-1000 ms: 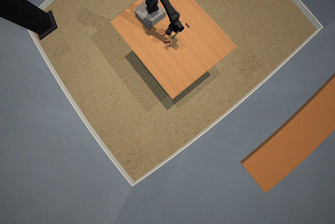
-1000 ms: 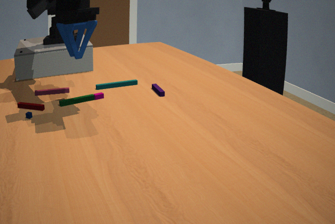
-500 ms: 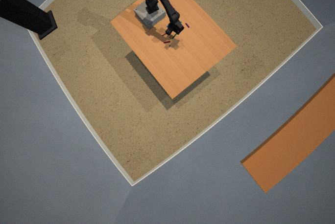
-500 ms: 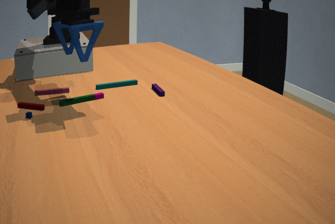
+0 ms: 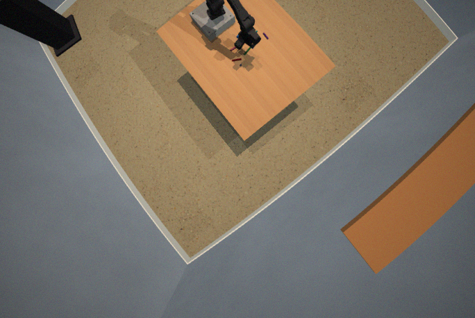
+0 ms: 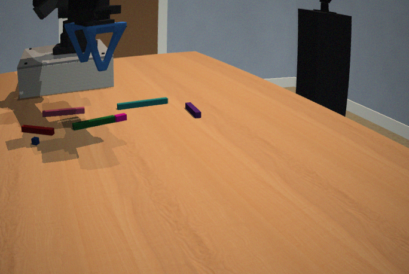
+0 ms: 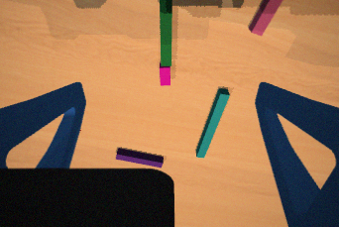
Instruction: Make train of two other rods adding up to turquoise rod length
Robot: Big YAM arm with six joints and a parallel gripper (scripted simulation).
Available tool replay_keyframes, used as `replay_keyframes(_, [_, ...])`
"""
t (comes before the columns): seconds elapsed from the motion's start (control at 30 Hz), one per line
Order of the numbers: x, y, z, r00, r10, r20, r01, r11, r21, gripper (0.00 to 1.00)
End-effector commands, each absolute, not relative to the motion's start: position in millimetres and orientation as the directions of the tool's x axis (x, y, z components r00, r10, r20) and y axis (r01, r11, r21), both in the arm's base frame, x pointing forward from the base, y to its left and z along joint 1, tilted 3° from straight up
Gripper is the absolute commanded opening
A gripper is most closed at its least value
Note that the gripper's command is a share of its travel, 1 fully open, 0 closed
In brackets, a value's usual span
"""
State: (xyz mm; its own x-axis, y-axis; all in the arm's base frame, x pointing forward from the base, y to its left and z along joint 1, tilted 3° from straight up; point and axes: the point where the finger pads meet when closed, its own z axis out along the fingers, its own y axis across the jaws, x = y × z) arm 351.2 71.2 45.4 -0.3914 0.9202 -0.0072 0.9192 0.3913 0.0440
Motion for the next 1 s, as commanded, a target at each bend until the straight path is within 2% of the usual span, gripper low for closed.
replay_keyframes(0.0, [376.3,72.8,85.7,-0.39,0.921,-0.024,0.914,0.39,0.117,1.0])
replay_keyframes(0.57, [368.7,71.3,165.2,-0.39,0.92,-0.025,0.913,0.39,0.122,1.0])
replay_keyframes(0.77, [355.4,68.7,142.8,-0.391,0.92,-0.011,0.919,0.391,0.053,1.0])
replay_keyframes(0.97, [357.0,69.1,147.0,-0.39,0.921,-0.015,0.918,0.39,0.072,1.0])
